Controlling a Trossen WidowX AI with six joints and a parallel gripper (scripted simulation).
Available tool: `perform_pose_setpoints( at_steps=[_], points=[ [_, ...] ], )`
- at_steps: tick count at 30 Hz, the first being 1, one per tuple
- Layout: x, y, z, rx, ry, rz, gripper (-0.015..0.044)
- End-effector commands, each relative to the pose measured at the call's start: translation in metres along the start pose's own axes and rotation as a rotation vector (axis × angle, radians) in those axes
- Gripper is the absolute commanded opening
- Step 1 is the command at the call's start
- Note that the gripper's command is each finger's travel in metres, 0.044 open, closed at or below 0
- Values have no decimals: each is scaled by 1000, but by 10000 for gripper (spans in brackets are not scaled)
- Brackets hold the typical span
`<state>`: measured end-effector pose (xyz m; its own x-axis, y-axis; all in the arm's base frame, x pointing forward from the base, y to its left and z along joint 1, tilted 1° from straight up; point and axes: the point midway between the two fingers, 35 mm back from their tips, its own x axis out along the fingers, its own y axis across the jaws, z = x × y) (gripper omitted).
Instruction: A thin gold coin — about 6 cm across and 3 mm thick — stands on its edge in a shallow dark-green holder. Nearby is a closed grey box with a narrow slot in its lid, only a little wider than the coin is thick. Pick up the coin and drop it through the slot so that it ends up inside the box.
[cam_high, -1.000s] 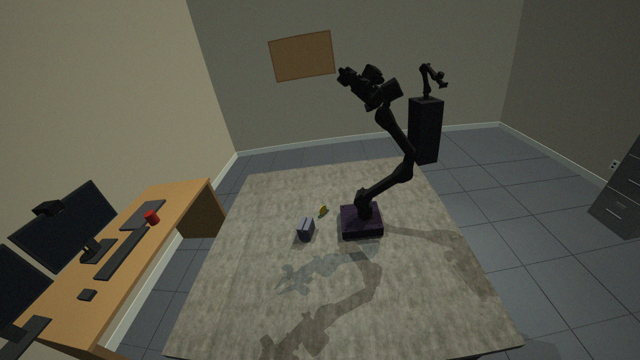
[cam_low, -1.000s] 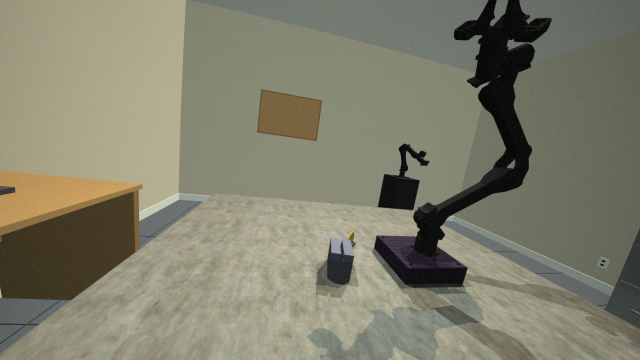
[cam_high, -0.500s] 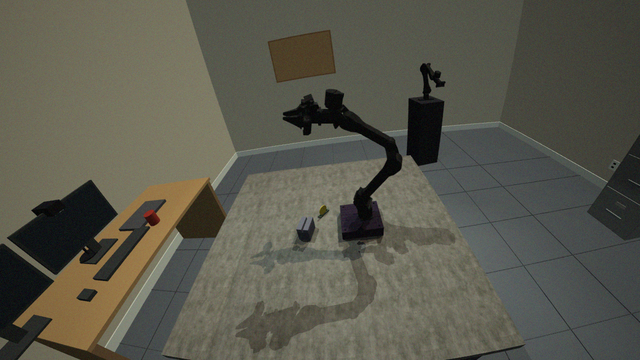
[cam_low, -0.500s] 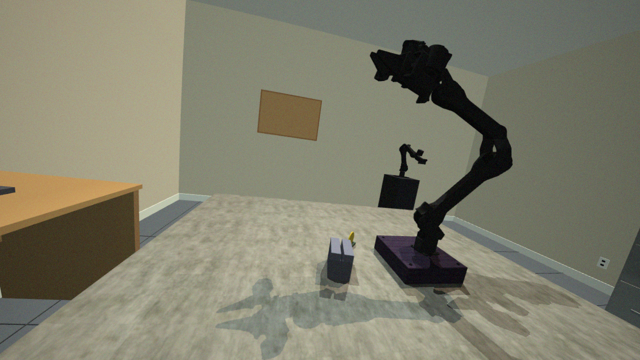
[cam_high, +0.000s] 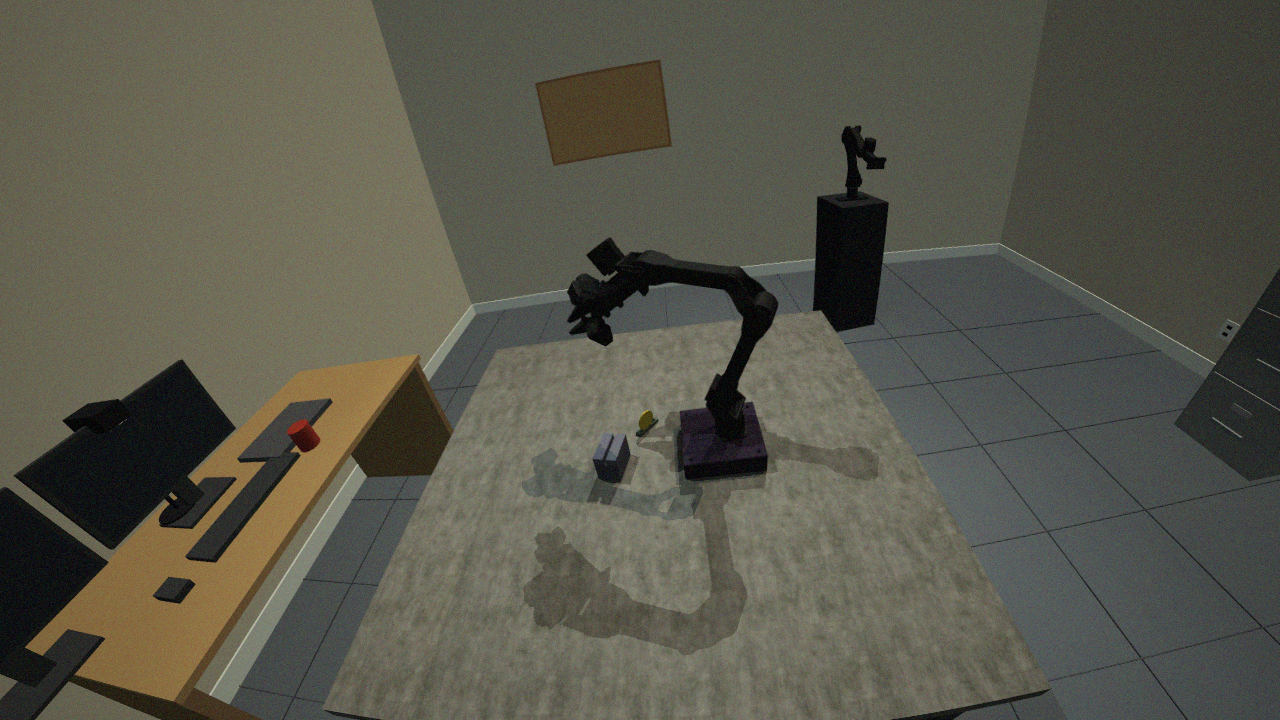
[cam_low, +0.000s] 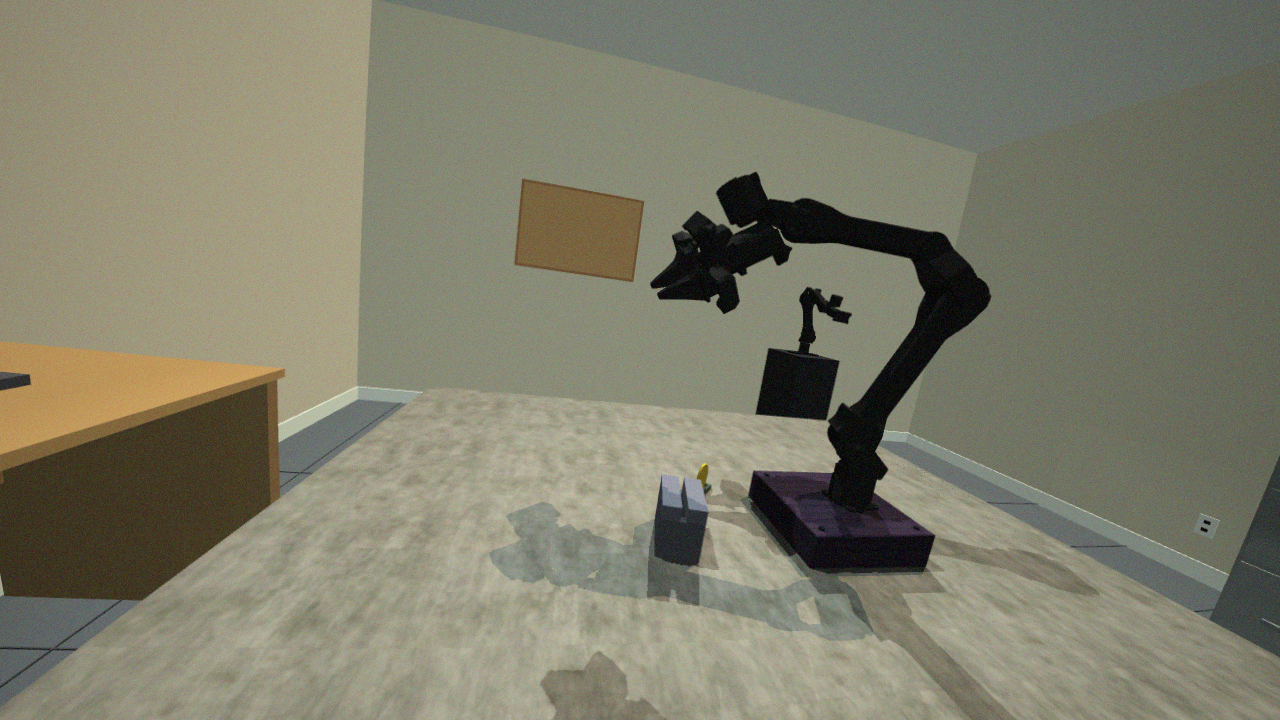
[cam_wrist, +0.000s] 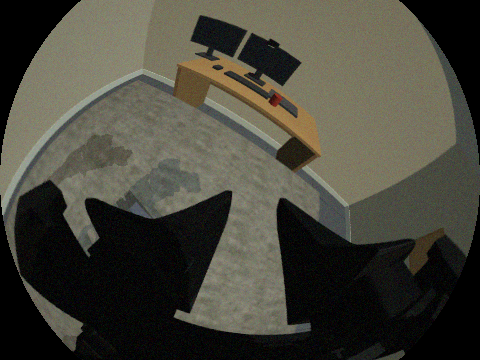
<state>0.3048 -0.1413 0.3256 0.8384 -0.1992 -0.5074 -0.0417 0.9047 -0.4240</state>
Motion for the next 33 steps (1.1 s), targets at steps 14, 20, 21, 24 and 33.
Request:
perform_pose_setpoints(
  at_steps=[14, 20, 21, 24, 33],
  points=[
    [24, 93, -214, -408, 739, 671, 161],
    [24, 96, -217, -412, 744, 681, 161],
    [27, 98, -221, -412, 744, 681, 161],
    [41, 110, -239, -412, 744, 681, 161],
    [50, 119, -251, -412, 743, 681, 161]
  ],
)
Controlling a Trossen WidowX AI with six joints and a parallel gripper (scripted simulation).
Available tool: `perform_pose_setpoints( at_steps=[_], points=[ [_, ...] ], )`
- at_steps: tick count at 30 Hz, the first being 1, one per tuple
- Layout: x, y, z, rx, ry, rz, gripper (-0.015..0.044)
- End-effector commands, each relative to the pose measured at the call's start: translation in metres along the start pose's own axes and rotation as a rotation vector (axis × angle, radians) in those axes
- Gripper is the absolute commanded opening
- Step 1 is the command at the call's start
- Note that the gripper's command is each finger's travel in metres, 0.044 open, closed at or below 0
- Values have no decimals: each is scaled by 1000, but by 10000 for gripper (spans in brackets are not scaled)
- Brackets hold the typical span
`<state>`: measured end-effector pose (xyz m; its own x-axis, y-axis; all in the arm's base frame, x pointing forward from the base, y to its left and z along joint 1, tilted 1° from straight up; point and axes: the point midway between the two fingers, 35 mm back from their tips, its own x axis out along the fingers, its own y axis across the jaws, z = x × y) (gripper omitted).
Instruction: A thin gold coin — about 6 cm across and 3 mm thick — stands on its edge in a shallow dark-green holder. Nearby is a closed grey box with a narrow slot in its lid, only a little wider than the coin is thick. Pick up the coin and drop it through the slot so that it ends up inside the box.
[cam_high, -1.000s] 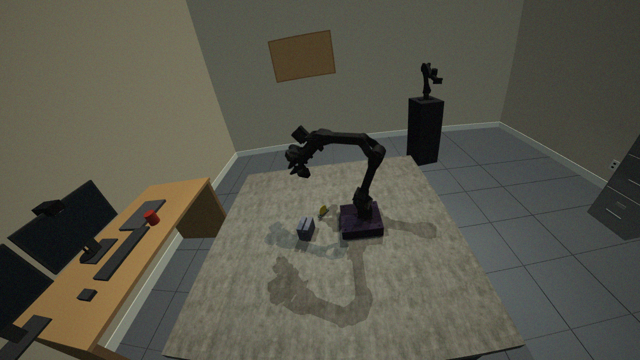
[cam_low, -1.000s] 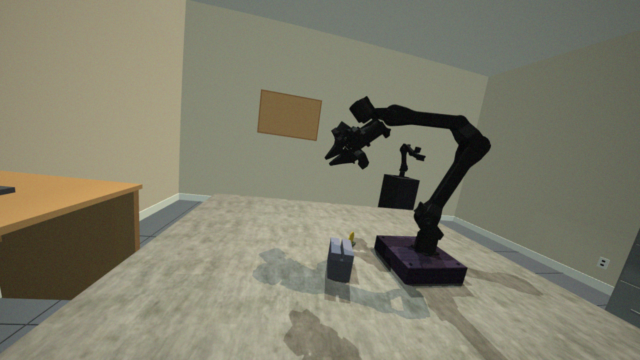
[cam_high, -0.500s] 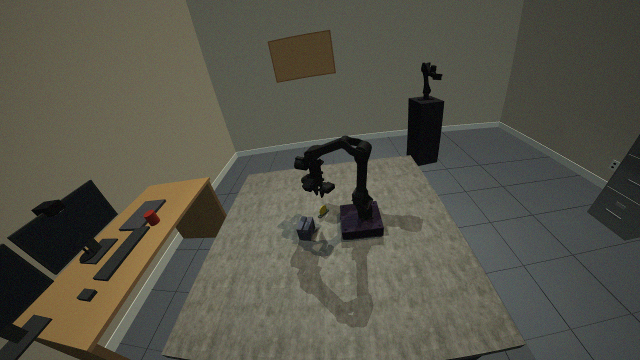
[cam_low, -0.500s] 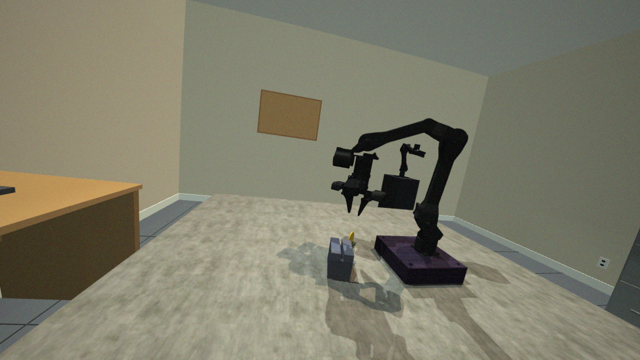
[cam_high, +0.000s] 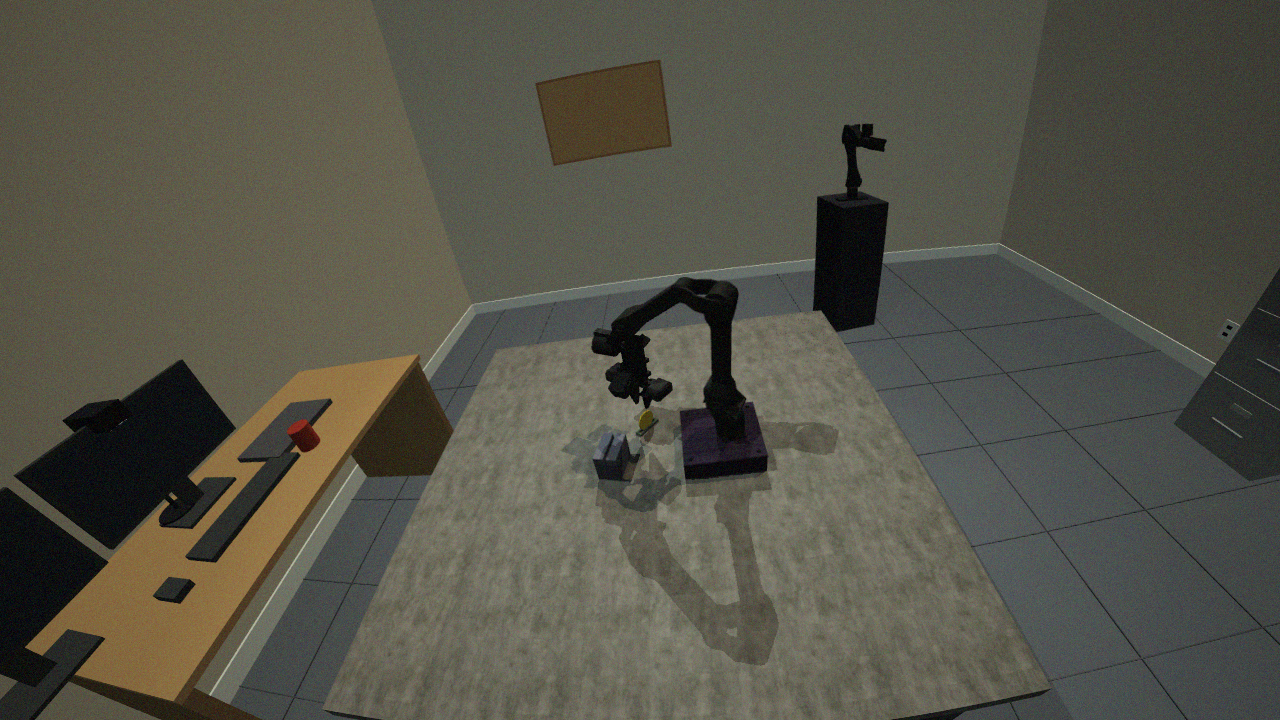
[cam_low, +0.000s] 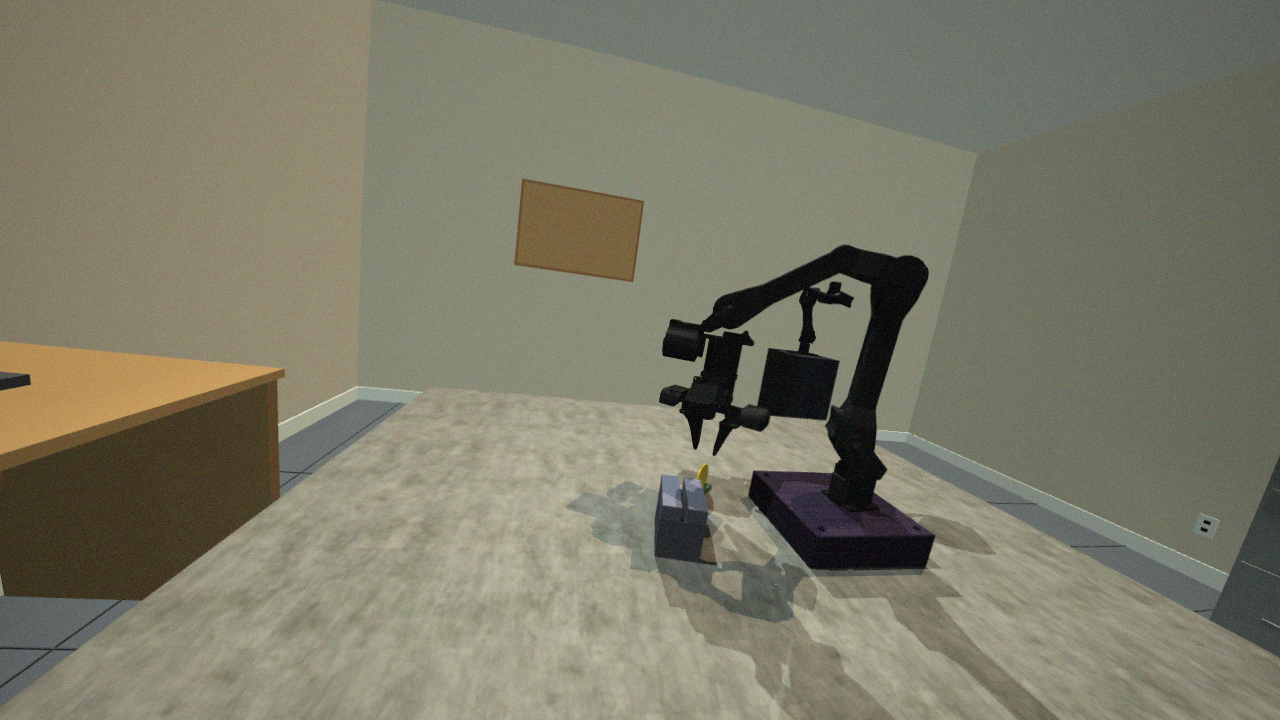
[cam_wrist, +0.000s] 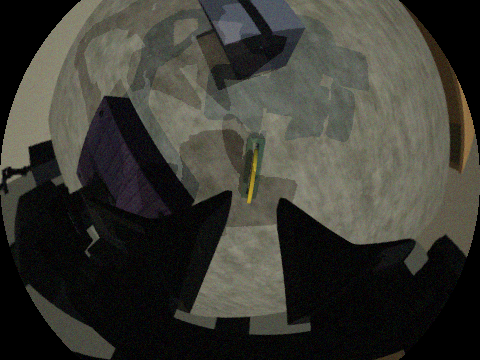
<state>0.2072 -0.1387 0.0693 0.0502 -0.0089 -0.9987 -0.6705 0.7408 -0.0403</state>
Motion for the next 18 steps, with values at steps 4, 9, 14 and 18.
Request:
perform_pose_setpoints(
  at_steps=[4, 9, 14, 18],
  points=[
    [11, 2, -1, 3, 8, 10, 161],
    [20, 1, -1, 3, 8, 10, 161],
    [28, 1, -1, 3, 8, 10, 161],
    [34, 1, -1, 3, 8, 10, 161]
  ],
)
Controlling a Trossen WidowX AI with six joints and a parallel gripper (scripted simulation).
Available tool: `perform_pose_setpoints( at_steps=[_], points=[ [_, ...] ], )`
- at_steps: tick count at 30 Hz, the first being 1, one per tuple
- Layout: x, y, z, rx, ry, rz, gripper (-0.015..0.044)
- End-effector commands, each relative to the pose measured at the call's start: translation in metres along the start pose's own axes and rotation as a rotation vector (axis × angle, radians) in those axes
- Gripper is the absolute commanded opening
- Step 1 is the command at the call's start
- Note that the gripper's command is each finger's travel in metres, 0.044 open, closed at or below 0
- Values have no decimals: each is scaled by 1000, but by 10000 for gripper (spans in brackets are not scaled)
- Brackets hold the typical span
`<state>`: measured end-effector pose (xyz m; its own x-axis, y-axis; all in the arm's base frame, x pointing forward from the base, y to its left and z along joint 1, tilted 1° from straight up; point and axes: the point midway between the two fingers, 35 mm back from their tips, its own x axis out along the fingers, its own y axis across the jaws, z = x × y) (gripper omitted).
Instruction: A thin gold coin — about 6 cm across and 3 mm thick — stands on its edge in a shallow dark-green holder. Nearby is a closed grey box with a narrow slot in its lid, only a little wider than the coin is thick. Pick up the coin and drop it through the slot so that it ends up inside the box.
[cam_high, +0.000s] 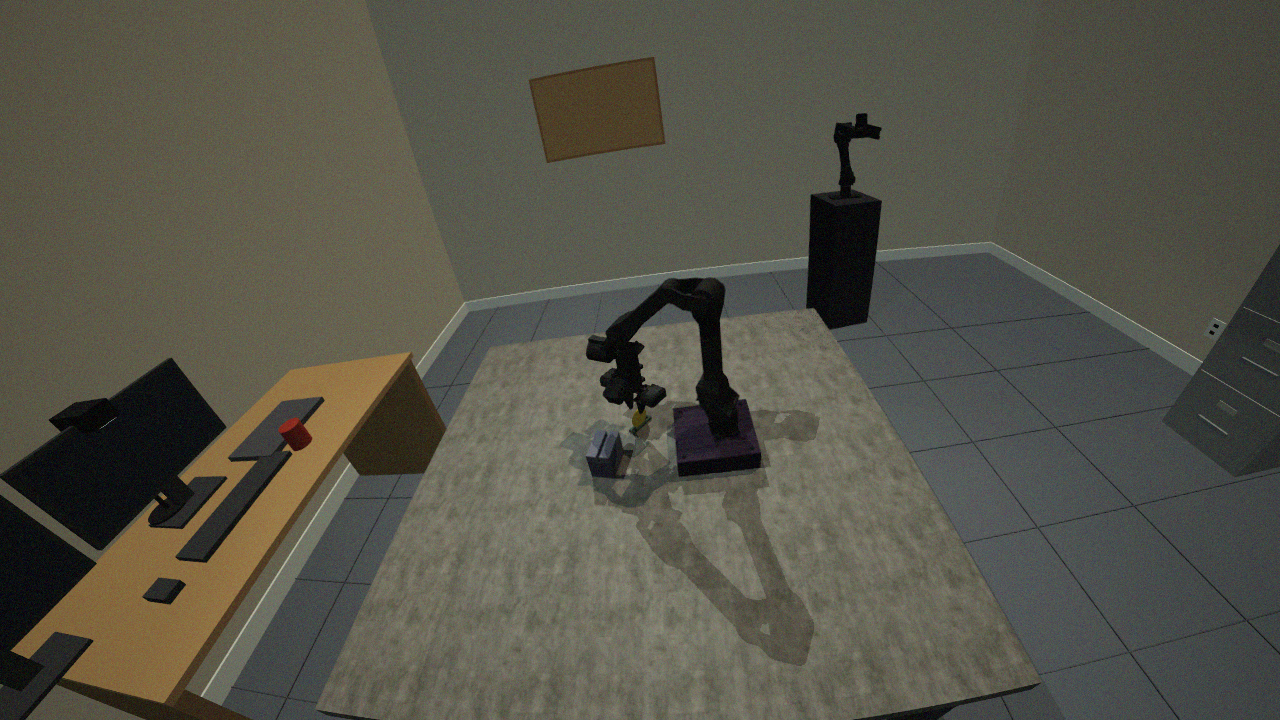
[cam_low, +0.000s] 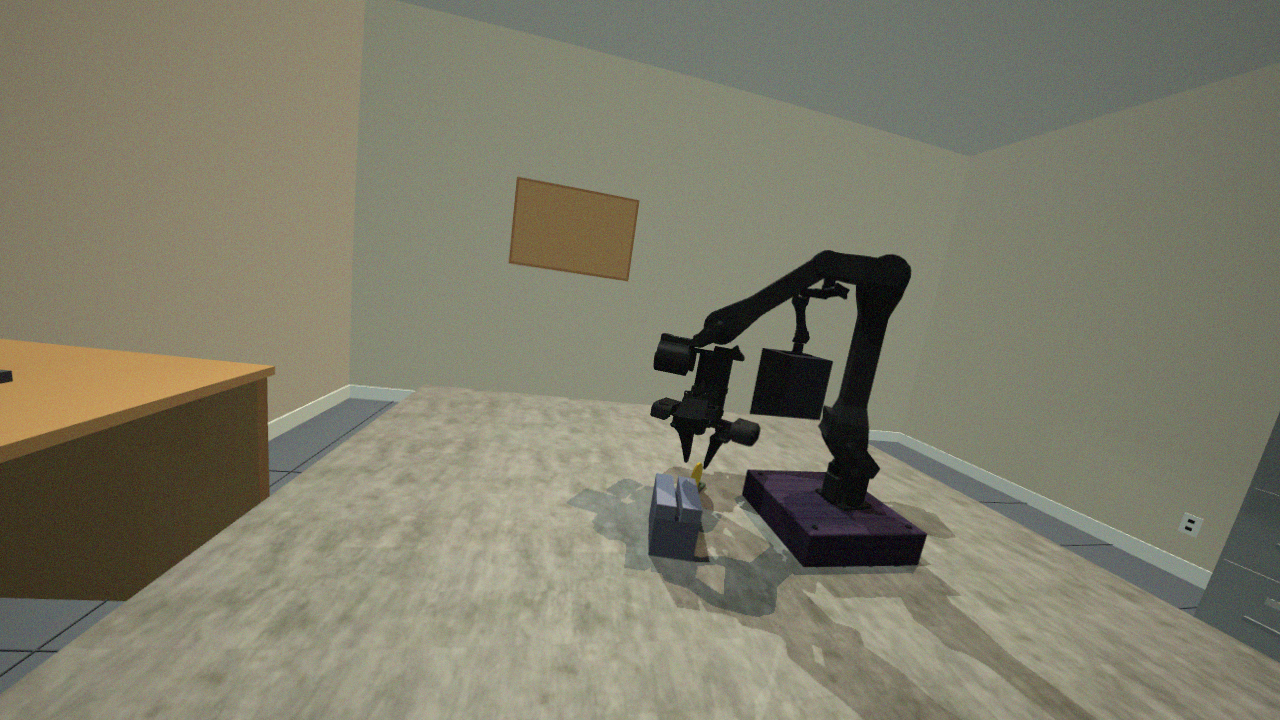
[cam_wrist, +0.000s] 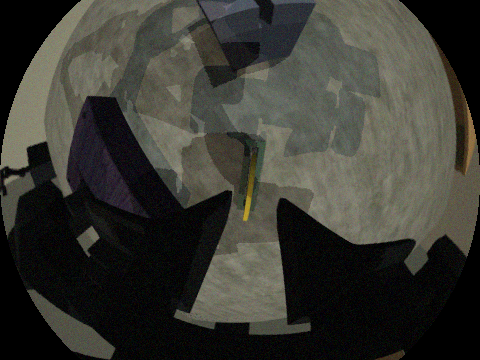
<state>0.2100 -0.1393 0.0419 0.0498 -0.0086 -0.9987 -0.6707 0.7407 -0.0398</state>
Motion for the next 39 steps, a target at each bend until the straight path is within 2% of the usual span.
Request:
perform_pose_setpoints(
  at_steps=[1, 24, 29, 33, 39],
  points=[
    [8, 2, -1, 4, 8, 9, 161],
    [42, 5, -2, 4, 8, 10, 161],
    [42, 5, -2, 4, 8, 10, 29],
    [42, 5, -2, 4, 8, 10, 3],
    [42, 5, -2, 4, 8, 10, 0]
  ],
)
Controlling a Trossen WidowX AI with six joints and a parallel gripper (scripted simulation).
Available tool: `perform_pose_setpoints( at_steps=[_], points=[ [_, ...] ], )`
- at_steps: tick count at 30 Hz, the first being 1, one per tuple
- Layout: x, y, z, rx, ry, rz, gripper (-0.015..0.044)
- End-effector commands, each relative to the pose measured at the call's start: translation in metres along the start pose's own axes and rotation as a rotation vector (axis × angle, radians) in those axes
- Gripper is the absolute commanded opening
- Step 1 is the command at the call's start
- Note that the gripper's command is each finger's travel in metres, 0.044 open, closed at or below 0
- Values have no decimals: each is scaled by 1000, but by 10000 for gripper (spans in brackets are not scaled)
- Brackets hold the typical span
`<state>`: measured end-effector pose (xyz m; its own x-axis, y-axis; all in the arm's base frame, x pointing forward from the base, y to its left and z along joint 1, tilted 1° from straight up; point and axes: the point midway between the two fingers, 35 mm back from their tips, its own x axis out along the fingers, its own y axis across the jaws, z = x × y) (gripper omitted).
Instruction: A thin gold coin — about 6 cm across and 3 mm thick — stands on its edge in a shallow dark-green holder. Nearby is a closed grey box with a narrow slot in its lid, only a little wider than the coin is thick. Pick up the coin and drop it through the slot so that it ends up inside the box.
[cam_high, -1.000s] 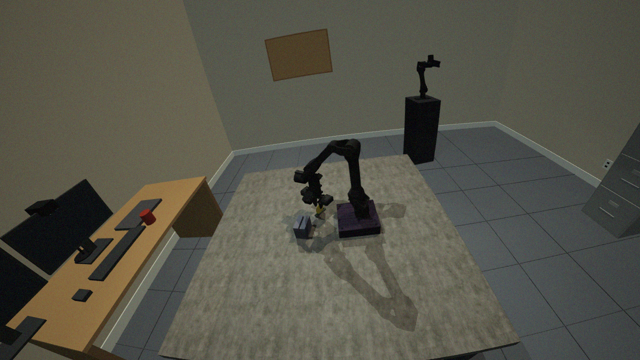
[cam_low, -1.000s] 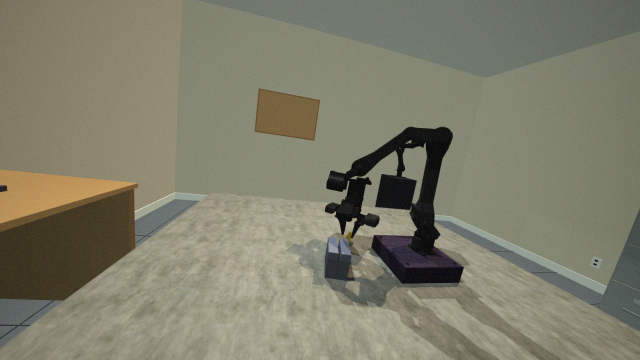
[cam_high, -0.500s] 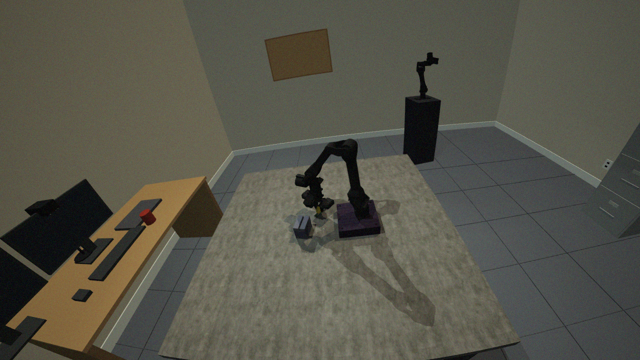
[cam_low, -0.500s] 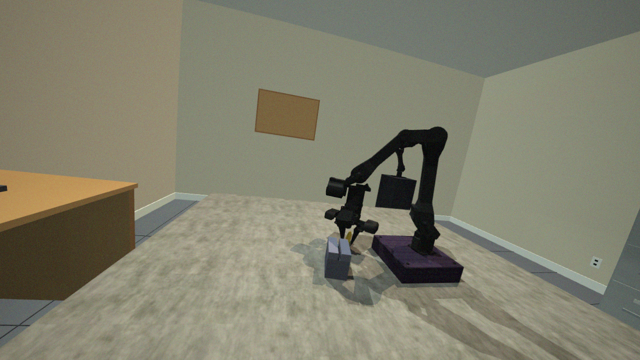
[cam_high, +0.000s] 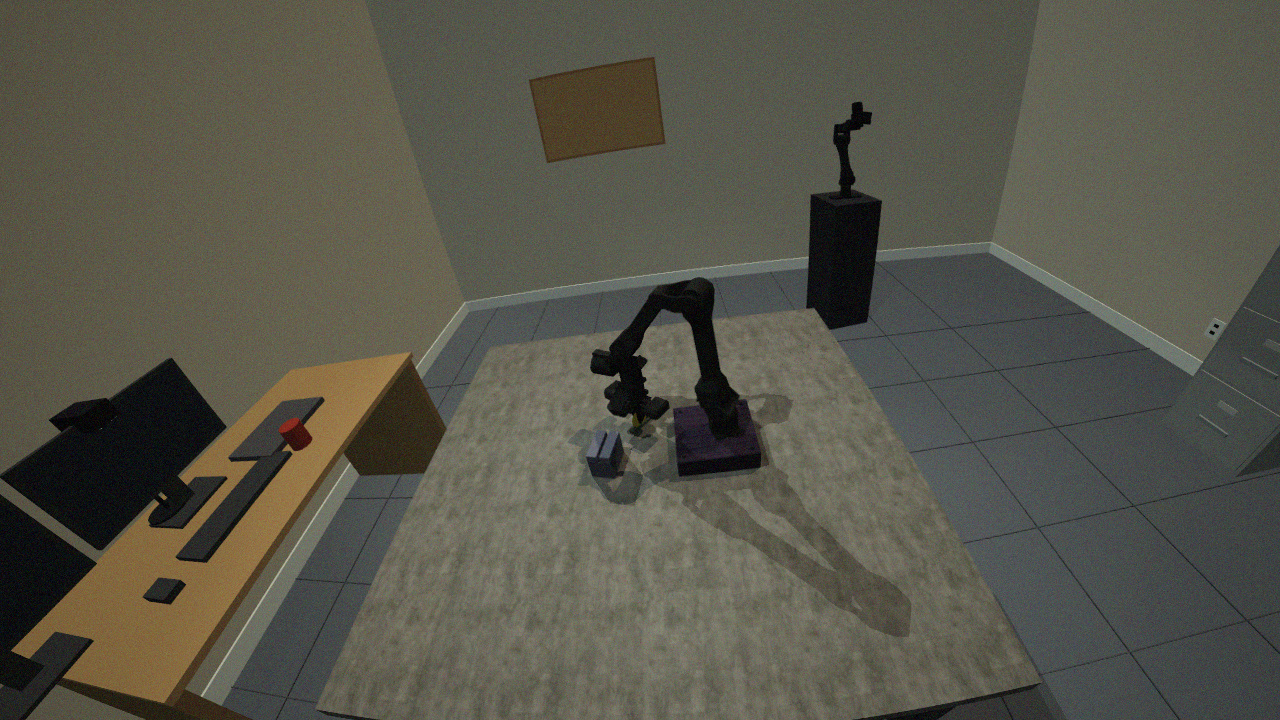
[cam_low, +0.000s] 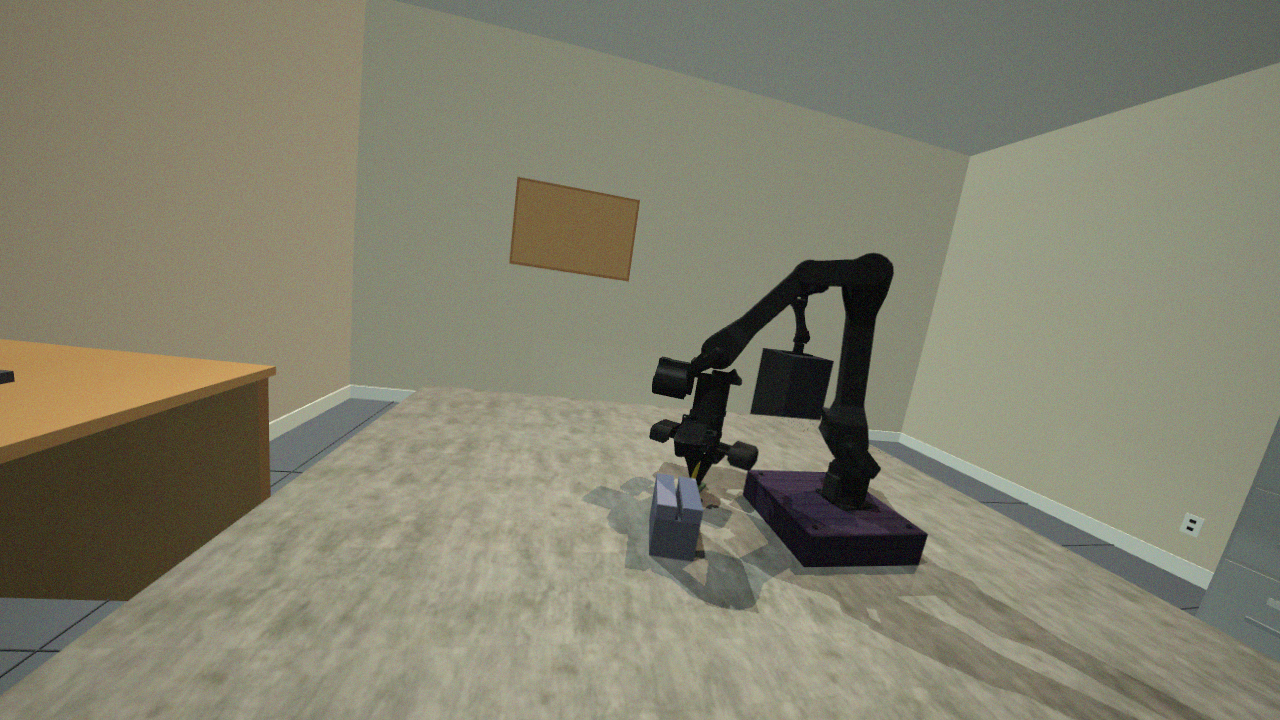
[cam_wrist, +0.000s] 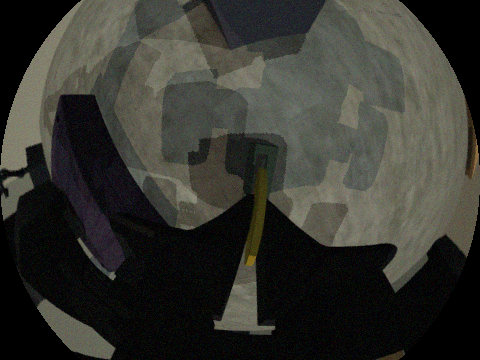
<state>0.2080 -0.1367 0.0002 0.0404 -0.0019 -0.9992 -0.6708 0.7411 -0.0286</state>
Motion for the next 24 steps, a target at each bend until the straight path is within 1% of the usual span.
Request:
perform_pose_setpoints(
  at_steps=[1, 24],
  points=[
    [0, 0, -1, 3, 6, -1, 0],
    [-54, -5, 1, 3, 6, -2, 0]
  ],
)
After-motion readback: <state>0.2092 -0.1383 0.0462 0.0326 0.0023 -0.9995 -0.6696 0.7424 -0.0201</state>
